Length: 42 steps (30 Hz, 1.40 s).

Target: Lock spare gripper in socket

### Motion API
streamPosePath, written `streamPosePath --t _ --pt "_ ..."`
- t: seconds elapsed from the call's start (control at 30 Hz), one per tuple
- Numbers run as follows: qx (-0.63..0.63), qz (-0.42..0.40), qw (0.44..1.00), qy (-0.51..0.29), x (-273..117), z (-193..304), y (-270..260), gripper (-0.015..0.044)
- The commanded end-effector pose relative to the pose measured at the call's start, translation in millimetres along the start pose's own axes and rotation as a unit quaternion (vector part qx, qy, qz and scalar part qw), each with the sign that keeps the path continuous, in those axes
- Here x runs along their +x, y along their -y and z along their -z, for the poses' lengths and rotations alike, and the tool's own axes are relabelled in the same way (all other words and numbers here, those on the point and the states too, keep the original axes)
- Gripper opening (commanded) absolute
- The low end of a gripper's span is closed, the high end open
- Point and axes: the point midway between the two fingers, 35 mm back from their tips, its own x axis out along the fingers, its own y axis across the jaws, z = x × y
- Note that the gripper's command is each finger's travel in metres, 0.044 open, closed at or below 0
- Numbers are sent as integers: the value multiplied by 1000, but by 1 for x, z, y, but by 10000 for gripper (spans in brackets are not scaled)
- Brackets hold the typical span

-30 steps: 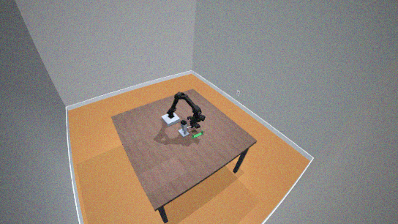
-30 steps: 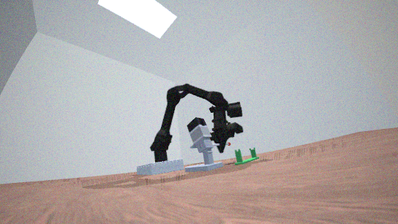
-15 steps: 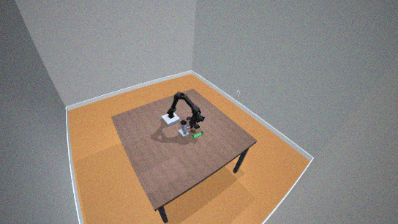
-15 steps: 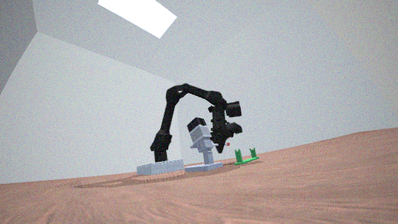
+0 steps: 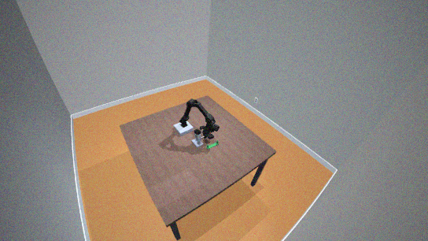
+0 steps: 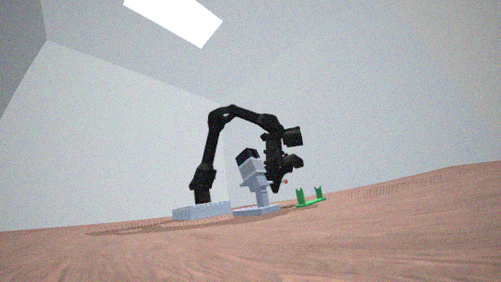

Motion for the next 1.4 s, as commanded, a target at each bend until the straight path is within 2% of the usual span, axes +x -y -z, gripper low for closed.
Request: streamPosePath --t 0.0,1.37 --pt "-2 1 1000 -2 0 3 1 0" --pt "-4 -5 1000 -1 7 29 1 0"
